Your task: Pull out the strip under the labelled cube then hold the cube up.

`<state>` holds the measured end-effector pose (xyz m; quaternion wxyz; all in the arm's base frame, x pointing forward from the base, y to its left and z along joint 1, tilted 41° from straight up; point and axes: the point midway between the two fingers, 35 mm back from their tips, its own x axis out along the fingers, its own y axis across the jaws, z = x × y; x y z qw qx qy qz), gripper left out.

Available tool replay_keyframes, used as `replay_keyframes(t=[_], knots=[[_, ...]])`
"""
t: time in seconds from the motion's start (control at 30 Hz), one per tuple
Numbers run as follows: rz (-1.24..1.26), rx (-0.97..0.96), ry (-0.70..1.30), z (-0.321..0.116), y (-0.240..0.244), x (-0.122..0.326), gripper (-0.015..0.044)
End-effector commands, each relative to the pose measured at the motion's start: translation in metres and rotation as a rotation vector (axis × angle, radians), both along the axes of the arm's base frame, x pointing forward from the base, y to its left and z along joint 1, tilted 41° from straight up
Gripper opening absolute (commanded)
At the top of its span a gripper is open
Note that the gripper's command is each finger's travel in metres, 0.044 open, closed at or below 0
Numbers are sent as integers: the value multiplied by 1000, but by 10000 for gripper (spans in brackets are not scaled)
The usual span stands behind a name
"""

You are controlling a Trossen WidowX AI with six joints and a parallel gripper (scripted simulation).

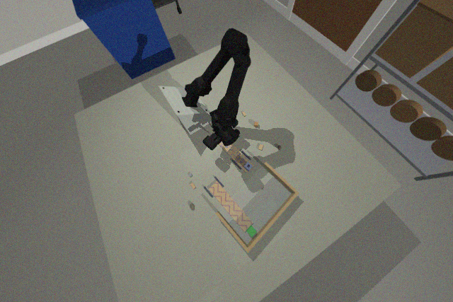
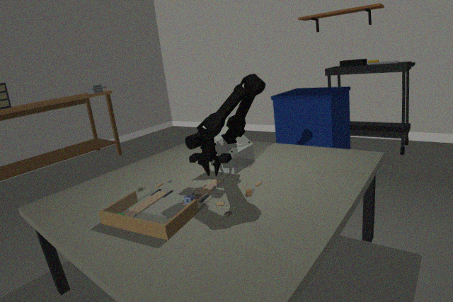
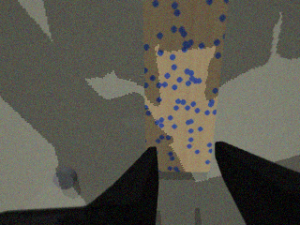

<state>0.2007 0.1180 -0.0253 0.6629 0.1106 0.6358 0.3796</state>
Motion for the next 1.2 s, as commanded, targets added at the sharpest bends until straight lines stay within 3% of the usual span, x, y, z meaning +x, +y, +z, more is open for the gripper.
replay_keyframes(t=[0.0, 0.2, 1.17], knots=[[17, 1, -17, 3, 3, 16, 289], [17, 1, -18, 6, 6, 32, 440], [17, 2, -24, 25, 24, 112, 440]])
